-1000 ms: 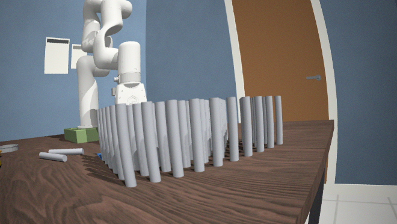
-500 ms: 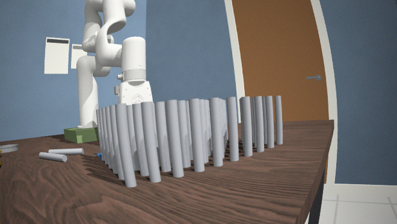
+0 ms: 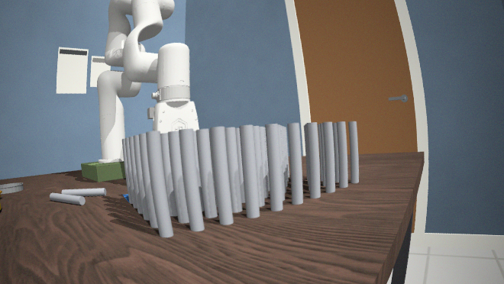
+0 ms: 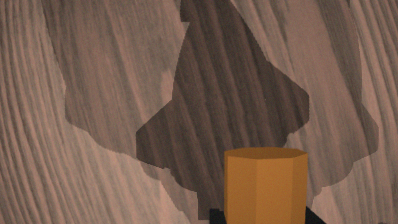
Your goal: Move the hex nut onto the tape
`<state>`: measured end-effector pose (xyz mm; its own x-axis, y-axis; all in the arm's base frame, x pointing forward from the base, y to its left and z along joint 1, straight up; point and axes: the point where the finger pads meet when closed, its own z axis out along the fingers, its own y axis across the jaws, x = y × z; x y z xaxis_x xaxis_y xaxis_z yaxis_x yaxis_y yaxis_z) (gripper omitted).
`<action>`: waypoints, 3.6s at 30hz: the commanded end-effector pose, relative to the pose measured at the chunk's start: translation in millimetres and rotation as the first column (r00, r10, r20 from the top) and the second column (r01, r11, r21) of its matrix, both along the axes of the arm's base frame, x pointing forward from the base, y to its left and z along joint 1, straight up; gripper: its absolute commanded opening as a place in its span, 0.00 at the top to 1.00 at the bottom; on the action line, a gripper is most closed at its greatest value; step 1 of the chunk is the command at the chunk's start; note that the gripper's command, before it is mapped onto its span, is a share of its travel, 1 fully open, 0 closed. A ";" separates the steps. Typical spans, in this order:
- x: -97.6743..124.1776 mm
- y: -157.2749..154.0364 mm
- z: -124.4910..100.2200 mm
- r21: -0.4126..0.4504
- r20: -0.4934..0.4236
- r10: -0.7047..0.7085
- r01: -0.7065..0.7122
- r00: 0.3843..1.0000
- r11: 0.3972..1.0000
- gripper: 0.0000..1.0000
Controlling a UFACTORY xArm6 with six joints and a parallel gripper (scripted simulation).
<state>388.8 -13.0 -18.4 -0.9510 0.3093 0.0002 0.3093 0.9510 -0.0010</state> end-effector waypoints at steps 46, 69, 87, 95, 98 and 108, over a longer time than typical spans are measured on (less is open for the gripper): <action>17.4 -7.4 1.6 0.000 0.005 0.000 0.000 1.000 1.000 1.00; 17.5 -7.5 -5.4 0.000 0.005 0.000 0.000 1.000 1.000 1.00; 16.9 -7.3 -5.5 0.000 0.005 0.000 0.000 1.000 1.000 1.00; 15.1 -6.7 -5.5 0.000 0.005 0.000 0.000 1.000 1.000 1.00; 13.6 -6.2 -5.5 0.000 0.005 0.000 0.000 1.000 1.000 1.00; 4.9 -3.3 -5.5 0.000 0.005 0.000 0.000 1.000 1.000 1.00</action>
<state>395.9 -17.4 -25.1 -0.9510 0.3092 -0.0006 0.3092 0.9510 -0.0011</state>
